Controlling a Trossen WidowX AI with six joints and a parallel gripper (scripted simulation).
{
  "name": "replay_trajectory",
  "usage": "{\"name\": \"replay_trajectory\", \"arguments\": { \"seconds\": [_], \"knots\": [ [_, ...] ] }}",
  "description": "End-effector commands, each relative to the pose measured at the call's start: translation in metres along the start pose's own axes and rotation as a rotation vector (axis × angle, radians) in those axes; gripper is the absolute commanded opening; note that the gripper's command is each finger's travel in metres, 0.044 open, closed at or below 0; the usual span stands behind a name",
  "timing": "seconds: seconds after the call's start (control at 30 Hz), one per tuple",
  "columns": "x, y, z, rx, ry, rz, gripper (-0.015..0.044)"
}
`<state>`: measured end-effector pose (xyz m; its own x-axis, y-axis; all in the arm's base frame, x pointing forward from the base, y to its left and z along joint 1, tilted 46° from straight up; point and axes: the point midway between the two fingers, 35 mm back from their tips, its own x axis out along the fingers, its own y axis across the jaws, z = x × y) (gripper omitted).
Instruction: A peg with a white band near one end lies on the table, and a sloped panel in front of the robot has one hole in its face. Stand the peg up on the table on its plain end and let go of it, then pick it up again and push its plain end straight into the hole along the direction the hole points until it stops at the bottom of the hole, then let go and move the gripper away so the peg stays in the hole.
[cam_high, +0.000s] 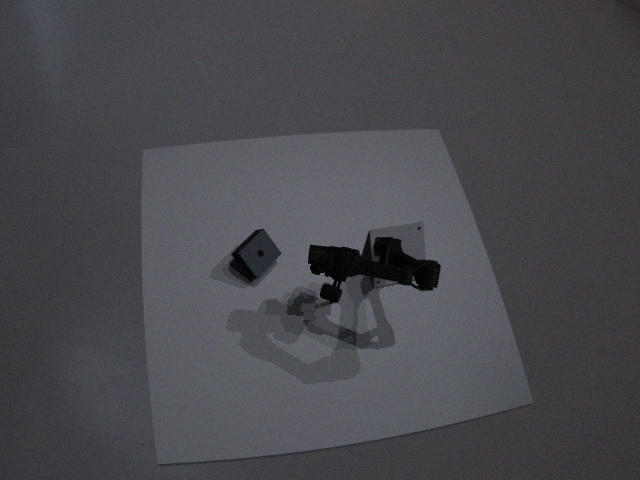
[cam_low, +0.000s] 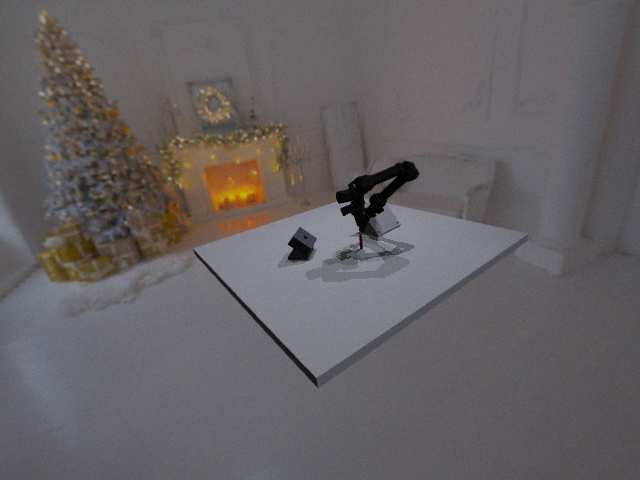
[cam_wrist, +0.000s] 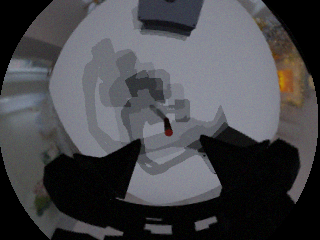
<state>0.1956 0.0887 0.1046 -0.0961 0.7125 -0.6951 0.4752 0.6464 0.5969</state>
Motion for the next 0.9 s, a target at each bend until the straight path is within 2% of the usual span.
{"name": "replay_trajectory", "arguments": {
  "seconds": [0.0,0.87],
  "knots": [
    [0.004,0.001,0.0,0.024,0.001,0.006,0.044],
    [0.044,0.001,0.002,0.024,-0.003,0.003,0.044]
  ]
}}
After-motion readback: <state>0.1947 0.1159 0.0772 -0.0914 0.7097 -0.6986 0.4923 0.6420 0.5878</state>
